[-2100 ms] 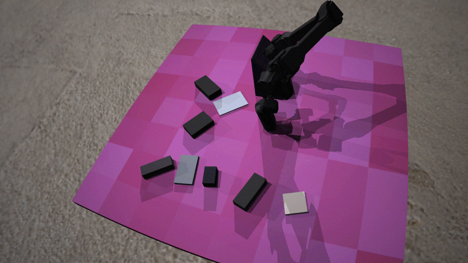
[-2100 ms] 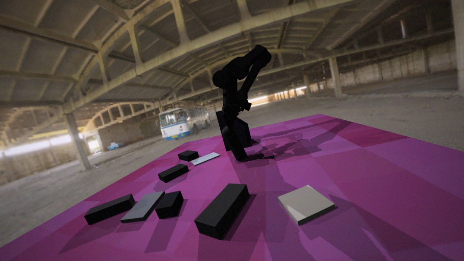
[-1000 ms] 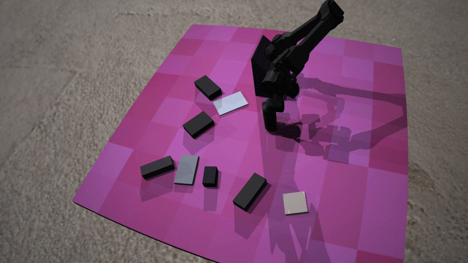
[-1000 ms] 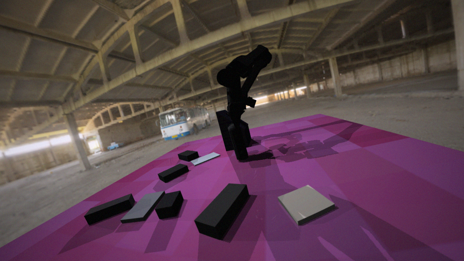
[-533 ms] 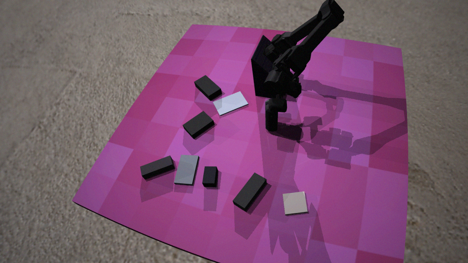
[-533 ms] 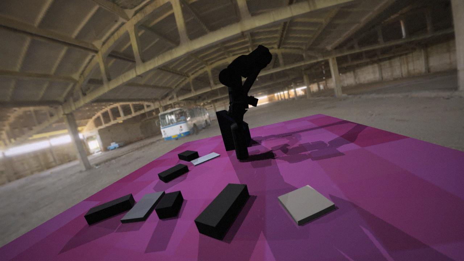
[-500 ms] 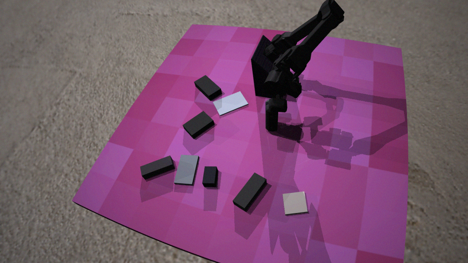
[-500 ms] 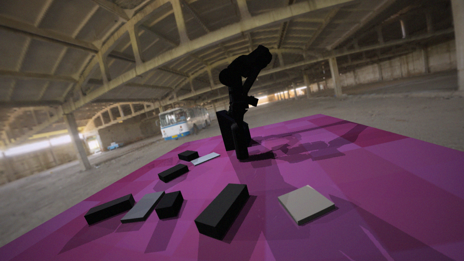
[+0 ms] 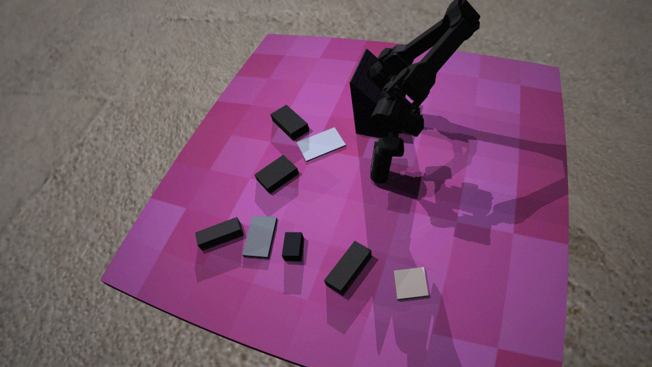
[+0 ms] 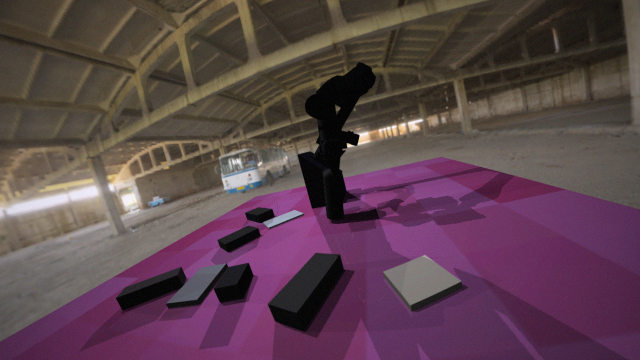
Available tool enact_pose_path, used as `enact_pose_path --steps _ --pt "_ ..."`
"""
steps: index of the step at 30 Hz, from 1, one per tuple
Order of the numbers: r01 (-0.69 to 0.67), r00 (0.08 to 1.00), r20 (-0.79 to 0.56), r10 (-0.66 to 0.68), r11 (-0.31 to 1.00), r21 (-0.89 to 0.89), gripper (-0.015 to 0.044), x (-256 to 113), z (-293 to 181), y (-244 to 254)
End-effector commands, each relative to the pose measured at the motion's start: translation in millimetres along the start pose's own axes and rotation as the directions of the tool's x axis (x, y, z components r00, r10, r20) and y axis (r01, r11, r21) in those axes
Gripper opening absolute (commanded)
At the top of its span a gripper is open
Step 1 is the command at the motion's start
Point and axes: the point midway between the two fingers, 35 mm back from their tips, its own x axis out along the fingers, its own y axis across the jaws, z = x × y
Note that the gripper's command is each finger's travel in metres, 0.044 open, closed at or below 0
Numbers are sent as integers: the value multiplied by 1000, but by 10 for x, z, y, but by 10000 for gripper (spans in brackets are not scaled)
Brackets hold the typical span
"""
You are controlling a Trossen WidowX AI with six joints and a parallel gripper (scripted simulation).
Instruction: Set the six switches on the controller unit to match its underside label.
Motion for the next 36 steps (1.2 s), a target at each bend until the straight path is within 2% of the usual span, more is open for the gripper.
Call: enact_pose_path --steps 1,36 --pt "-10 1000 24 10 1000 -5 337 37 79 7" --pt "-10 994 105 10 1000 -5 338 85 336 9"
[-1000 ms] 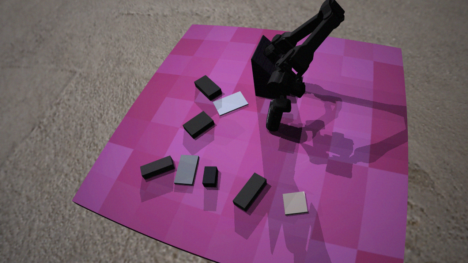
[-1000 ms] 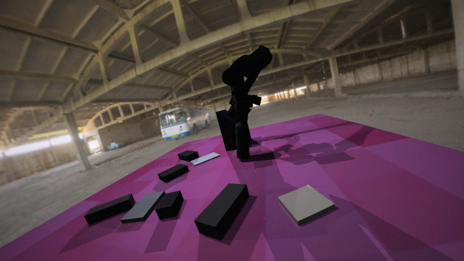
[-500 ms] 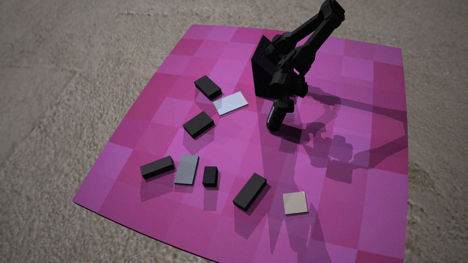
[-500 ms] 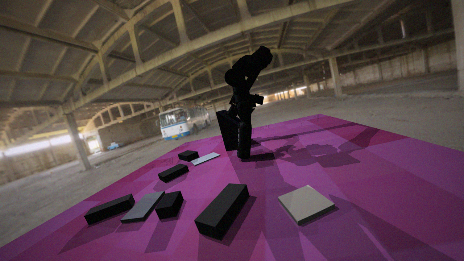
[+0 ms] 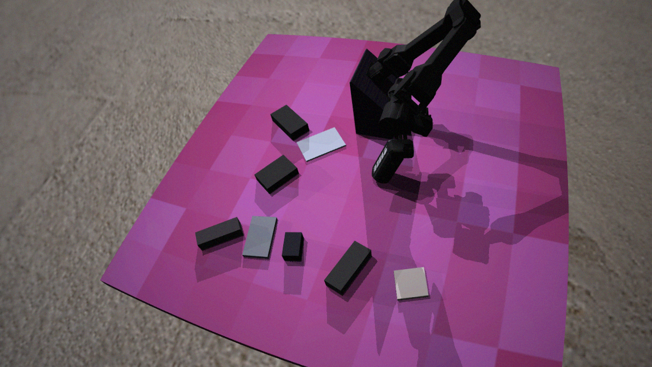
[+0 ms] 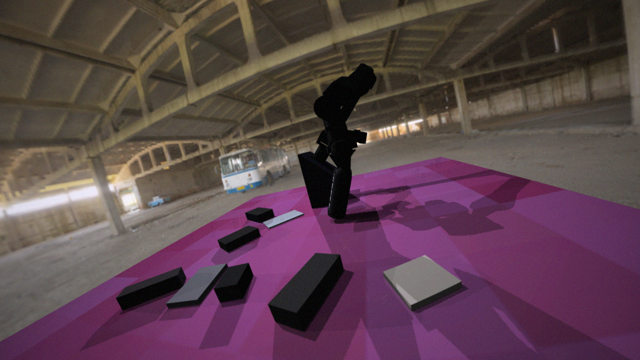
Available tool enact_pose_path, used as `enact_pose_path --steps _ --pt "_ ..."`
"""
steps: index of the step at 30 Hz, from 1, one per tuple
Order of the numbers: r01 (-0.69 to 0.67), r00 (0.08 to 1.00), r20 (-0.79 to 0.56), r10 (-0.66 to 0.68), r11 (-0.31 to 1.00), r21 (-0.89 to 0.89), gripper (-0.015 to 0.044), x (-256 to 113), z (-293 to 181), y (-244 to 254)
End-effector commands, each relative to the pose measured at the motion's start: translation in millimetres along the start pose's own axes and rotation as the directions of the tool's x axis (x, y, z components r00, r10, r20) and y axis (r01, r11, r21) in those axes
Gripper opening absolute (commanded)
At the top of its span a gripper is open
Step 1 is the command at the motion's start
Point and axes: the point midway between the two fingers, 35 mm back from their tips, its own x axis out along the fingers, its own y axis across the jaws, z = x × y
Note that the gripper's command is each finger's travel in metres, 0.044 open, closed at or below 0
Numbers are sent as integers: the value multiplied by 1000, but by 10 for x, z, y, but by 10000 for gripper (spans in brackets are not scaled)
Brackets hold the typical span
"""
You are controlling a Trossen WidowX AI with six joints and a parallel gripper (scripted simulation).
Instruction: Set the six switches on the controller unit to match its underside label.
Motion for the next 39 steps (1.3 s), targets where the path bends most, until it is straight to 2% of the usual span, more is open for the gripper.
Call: enact_pose_path --steps 1,39 --pt "-14 1000 11 14 1000 1 338 52 45 27" --pt "-13 1000 13 13 1000 1 337 187 320 28"
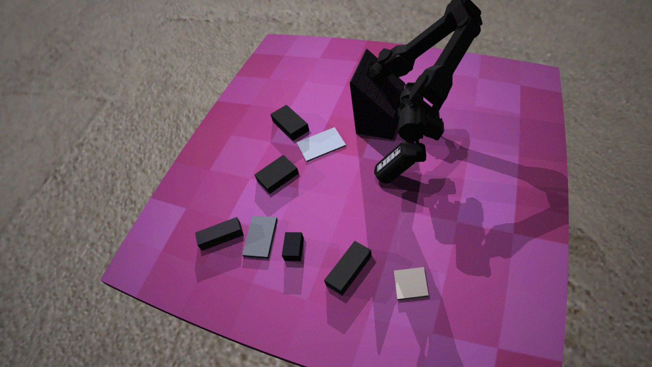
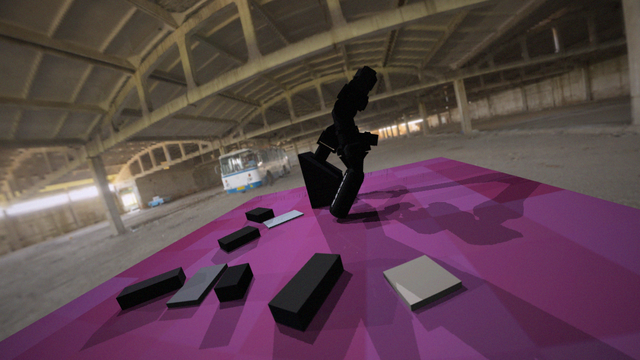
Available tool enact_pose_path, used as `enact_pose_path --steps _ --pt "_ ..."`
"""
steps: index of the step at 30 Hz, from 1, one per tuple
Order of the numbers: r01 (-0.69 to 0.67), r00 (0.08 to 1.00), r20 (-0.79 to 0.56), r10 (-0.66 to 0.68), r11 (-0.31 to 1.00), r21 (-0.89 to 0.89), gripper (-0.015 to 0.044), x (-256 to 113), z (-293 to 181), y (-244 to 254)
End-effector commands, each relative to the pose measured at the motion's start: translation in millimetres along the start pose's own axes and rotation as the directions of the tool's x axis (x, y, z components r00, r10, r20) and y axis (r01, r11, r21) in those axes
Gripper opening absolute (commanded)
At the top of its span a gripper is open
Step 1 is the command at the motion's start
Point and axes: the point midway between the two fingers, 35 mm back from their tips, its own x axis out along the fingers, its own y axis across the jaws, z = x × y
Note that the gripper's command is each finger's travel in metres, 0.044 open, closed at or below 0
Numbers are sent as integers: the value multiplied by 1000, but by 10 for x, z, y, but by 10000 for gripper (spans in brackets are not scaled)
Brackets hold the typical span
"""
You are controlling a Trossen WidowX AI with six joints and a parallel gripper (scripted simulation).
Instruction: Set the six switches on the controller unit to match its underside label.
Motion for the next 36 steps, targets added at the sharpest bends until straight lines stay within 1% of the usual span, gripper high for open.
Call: enact_pose_path --steps 1,36 --pt "-13 1000 -6 13 1000 8 337 48 4 32" --pt "-12 1000 -4 12 1000 8 337 230 220 33"
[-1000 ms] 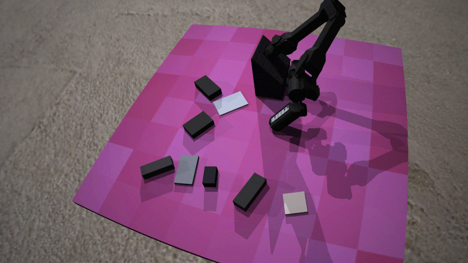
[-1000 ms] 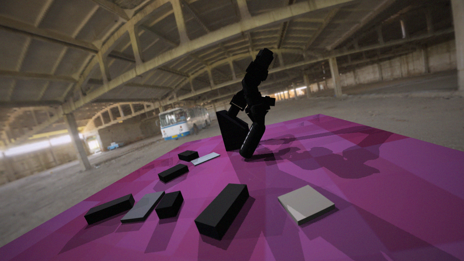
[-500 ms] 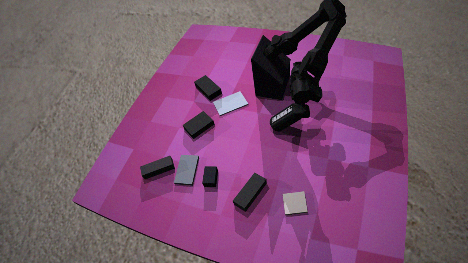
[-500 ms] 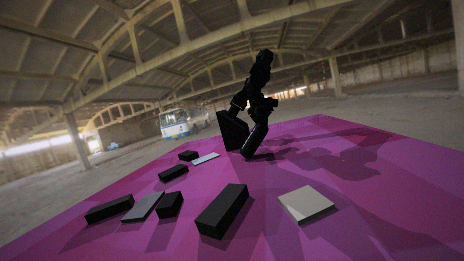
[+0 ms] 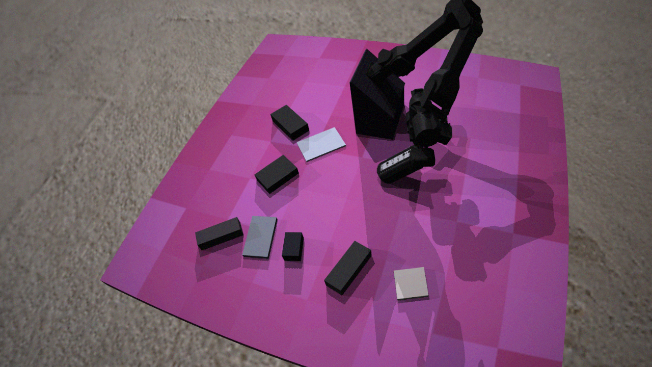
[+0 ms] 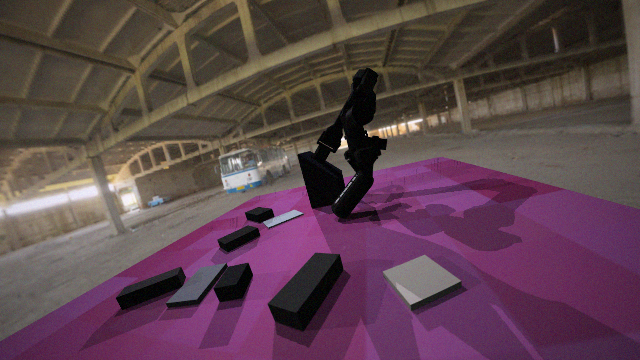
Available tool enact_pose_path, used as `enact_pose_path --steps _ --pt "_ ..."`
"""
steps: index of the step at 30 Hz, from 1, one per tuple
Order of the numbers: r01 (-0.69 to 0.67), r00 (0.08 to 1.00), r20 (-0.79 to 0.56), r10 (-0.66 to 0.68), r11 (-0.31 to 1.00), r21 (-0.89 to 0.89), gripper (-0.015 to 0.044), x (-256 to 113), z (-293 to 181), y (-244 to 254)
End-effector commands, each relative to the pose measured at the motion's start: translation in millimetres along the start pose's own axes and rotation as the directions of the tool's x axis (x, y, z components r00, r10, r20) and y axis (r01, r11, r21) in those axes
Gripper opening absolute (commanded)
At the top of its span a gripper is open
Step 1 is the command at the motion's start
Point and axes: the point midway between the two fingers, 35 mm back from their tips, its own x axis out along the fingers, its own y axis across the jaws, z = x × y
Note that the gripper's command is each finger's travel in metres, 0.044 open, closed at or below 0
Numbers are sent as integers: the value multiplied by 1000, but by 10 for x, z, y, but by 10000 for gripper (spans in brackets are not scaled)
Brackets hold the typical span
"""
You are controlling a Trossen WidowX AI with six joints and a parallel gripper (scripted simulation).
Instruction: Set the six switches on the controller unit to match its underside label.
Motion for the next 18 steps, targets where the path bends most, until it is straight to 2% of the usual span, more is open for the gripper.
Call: enact_pose_path --steps 1,18 --pt "-9 1000 -14 9 1000 12 337 42 -19 30" --pt "-9 1000 -13 9 1000 12 337 147 69 30"
